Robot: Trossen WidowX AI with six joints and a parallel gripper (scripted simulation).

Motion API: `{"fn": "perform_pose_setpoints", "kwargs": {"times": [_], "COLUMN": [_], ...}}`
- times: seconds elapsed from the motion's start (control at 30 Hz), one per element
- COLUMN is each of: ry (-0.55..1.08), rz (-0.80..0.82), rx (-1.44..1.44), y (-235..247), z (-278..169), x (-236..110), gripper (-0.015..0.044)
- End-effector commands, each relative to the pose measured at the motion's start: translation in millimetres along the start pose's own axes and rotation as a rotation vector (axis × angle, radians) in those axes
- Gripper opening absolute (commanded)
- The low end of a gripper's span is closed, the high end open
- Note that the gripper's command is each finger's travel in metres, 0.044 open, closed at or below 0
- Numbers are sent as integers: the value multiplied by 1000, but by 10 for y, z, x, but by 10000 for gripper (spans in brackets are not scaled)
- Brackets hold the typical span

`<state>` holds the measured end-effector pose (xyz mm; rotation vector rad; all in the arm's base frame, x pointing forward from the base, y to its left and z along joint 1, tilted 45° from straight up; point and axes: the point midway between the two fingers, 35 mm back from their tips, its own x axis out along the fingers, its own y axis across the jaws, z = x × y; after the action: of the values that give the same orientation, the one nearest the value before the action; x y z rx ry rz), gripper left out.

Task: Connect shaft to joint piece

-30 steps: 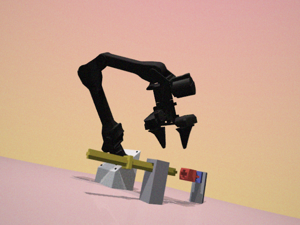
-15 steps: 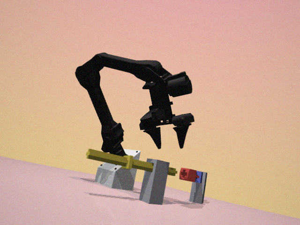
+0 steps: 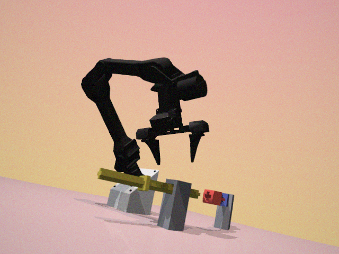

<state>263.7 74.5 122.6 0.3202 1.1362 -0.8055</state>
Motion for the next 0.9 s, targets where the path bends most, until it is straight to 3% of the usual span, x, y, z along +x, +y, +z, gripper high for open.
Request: {"fn": "perform_pose_setpoints", "kwargs": {"times": [0.0,0.87], "ry": [-34,-134], "rz": [-20,-294], "rx": [-105,-899], "y": [-77,-807], "z": [139,984], "x": [-53,-481], "gripper": [440,440]}}
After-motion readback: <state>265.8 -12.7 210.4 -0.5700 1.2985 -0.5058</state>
